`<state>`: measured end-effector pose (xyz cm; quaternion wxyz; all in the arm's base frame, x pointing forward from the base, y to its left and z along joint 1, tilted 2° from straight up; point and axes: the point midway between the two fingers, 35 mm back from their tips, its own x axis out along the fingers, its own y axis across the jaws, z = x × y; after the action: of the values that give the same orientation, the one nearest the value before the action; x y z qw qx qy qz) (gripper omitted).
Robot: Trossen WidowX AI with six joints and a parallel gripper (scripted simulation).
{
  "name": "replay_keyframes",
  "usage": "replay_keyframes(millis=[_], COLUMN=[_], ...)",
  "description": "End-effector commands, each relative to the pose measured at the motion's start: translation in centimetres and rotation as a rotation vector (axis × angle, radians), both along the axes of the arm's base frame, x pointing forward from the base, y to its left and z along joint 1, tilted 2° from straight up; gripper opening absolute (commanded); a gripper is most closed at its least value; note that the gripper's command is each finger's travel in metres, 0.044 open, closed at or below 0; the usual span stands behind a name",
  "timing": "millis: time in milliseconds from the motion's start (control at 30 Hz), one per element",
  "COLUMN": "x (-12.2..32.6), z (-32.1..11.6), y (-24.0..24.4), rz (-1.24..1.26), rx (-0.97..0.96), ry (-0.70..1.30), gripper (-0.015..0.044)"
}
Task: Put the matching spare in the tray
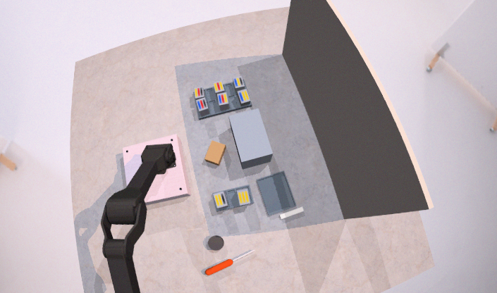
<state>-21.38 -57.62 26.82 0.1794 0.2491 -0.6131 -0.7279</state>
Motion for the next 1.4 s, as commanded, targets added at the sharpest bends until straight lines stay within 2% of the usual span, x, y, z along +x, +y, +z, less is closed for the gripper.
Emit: replay_keyframes(millis=[0, 300, 600, 800, 933, 1167, 1367], x=[6.9, 23.3, 38.8, 47.8, 52.1, 58.5, 61.6], z=[-0.3, -1.1, -3.3, -4.5, -5.2, -6.5, -7.2], y=[-1.5, -1.3, 3.9, 10.0, 14.4, 24.4, 34.6], rz=[0.172, 0.586, 1.020, 1.314, 1.482, 1.813, 2.105], rx=[0.156, 0.457, 0.748, 0.860, 0.944, 1.084, 1.175], ry=[0.052, 0.206, 0.464, 0.651, 0.780, 1.071, 1.377], gripper=[0.0440, 0.0440, 0.0440, 0.0440, 0.0440, 0.0440, 0.0440])
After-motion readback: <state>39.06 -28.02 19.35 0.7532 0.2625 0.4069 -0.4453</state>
